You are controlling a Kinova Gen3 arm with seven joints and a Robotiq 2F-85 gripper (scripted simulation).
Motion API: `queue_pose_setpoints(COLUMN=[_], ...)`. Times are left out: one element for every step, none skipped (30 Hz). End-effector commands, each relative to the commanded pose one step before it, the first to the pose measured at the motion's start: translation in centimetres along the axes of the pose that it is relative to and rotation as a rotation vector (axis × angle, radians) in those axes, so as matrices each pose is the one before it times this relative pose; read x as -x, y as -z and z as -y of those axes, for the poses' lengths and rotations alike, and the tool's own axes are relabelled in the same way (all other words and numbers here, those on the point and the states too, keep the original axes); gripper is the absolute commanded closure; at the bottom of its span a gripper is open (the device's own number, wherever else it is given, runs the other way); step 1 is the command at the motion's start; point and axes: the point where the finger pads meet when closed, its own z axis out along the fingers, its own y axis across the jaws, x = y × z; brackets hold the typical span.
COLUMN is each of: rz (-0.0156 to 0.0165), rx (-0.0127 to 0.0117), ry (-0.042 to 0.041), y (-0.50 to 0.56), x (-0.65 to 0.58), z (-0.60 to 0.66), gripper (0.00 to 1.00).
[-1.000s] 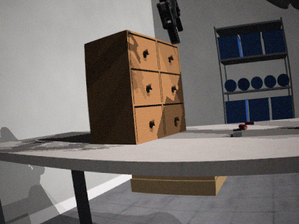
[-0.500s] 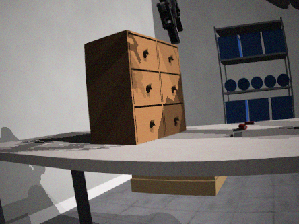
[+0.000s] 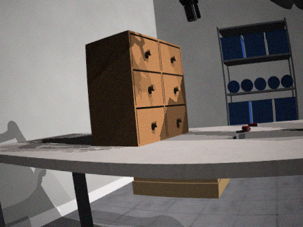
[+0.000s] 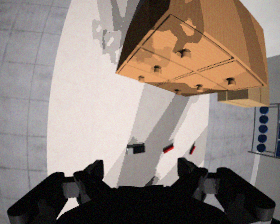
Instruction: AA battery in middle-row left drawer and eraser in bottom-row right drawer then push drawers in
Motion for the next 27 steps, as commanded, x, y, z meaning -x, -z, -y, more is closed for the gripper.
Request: queue_pose_setpoints(rz=[-0.01981,-0.0011,-0.00114,-0.00118,-0.0012,-0.00122,-0.00122,-0.00121,-0.00117,-0.0011,-0.001,-0.00088,-0.00074,-0.00059,-0.00043,-0.00029,0.0,0.0,-0.00016,-0.00006,-0.00001,0.0,0.0,0.0,0.0,0.0,0.0], rx=[-0.05005,-0.03378,-0.03365,-0.03299,-0.03183,-0.03022,-0.02822,-0.0259,-0.02331,-0.02054,-0.01766,-0.01473,-0.01184,-0.00907,-0.00649,-0.0042,0.0,0.0,-0.0023,-0.0009,-0.00014,0.0,0.0,0.0,0.0,0.0,0.0], ry=[-0.02162,-0.00781,-0.00783,-0.00772,-0.00752,-0.00721,-0.00681,-0.00634,-0.00578,-0.00517,-0.00451,-0.00381,-0.0031,-0.0024,-0.00173,-0.00113,0.0,0.0,-0.00062,-0.00024,-0.00004,0.0,0.0,0.0,0.0,0.0,0.0], y=[1.622,0.654,0.652,0.638,0.612,0.575,0.53,0.479,0.423,0.365,0.308,0.252,0.199,0.15,0.106,0.068,0.0,0.0,0.037,0.015,0.002,0.0,0.0,0.0,0.0,0.0,0.0], x=[-0.765,0.609,0.636,0.652,0.655,0.644,0.621,0.585,0.539,0.484,0.422,0.356,0.289,0.223,0.16,0.104,0.0,0.0,0.057,0.022,0.003,0.0,0.0,0.0,0.0,0.0,0.0], z=[-1.876,-0.509,-0.524,-0.534,-0.535,-0.529,-0.515,-0.492,-0.46,-0.42,-0.373,-0.32,-0.263,-0.205,-0.149,-0.097,0.0,0.0,-0.054,-0.021,-0.003,0.0,0.0,0.0,0.0,0.0,0.0], gripper=[0.0,0.0,0.0,0.0,0.0,0.0,0.0,0.0,0.0,0.0,0.0,0.0,0.0,0.0,0.0,0.0,0.0,0.0,0.0,0.0,0.0,0.0,0.0,0.0,0.0,0.0,0.0])
